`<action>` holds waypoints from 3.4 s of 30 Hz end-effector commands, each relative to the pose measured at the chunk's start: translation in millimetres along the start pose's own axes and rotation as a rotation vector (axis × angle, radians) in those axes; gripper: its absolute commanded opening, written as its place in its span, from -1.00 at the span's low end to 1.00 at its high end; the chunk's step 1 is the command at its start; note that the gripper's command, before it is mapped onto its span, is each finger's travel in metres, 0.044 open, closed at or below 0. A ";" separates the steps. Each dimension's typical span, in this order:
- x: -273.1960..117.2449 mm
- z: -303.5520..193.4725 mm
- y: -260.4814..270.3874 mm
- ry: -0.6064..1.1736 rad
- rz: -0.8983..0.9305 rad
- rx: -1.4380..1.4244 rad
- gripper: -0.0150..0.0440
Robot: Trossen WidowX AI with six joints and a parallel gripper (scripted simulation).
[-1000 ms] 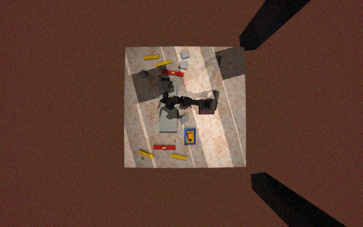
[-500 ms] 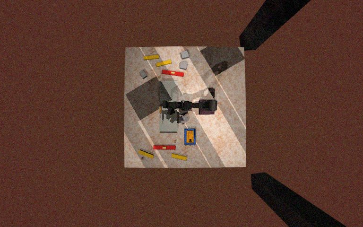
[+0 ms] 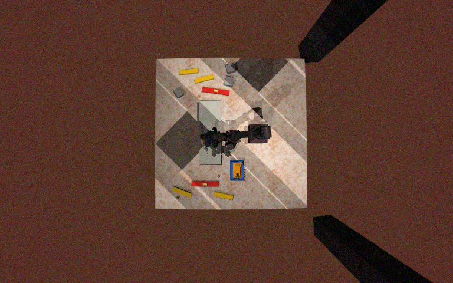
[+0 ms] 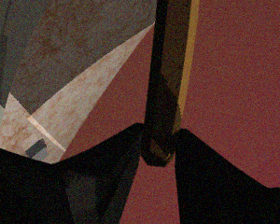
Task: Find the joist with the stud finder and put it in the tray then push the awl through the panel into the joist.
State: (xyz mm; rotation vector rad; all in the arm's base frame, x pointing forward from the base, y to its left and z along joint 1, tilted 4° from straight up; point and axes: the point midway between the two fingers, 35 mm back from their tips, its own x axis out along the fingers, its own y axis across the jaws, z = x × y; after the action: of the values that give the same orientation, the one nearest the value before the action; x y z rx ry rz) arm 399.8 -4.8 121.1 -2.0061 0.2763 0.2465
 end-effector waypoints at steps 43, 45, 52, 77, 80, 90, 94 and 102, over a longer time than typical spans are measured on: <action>-22.5 60.6 -26.6 0.064 -0.052 -1.020 -0.49; -22.1 61.1 -25.8 0.064 -0.052 -1.020 -0.49; -20.9 62.9 -23.2 0.064 -0.052 -1.020 -0.49; -16.9 69.1 -13.5 0.064 -0.052 -1.020 -0.49; -16.5 69.8 -12.3 0.064 -0.052 -1.020 -0.49; -15.1 72.2 -8.3 0.064 -0.052 -1.020 -0.49; -14.7 73.2 -6.7 0.064 -0.052 -1.020 -0.49; -13.7 75.1 -3.5 0.064 -0.052 -1.020 -0.49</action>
State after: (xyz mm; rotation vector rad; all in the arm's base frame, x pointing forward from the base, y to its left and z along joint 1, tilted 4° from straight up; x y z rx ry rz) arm 384.0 65.9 98.8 -3.0232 0.1338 0.3242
